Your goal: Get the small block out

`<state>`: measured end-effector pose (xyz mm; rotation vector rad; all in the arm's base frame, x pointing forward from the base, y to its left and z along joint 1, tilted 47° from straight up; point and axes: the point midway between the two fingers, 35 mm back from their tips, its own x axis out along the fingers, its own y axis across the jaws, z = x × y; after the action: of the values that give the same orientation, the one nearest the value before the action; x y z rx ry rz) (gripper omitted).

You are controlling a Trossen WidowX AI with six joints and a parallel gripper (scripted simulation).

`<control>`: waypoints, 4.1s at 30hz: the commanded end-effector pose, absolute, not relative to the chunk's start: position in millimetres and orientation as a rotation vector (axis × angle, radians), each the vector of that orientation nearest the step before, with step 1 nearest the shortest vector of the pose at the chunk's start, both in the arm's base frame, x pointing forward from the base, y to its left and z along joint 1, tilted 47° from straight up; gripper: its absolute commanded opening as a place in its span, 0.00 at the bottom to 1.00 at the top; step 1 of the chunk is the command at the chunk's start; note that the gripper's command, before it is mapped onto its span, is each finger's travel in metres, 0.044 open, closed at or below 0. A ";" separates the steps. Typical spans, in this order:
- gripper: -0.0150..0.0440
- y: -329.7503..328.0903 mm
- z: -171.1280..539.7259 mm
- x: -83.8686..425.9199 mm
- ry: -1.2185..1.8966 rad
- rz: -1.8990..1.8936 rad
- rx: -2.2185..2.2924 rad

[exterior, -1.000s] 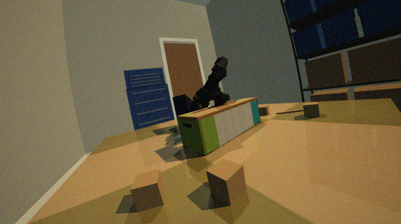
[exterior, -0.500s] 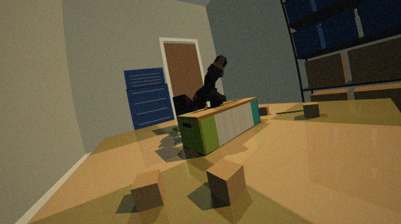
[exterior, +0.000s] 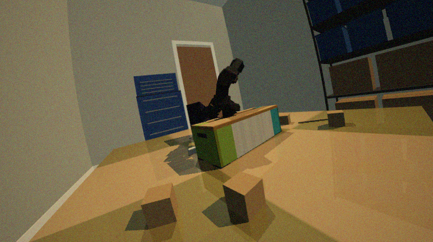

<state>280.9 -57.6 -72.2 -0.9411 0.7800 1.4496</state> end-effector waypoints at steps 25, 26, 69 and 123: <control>0.93 -91.5 -105.8 287.5 0.781 1.447 -0.952; 0.93 -92.6 -107.0 287.7 0.781 1.447 -0.952; 0.74 -167.3 -86.4 275.9 1.444 0.306 0.686; 0.74 -194.4 -98.0 253.9 1.017 -1.939 3.030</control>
<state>253.7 -189.7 -98.2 -2.1965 -0.8548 1.3338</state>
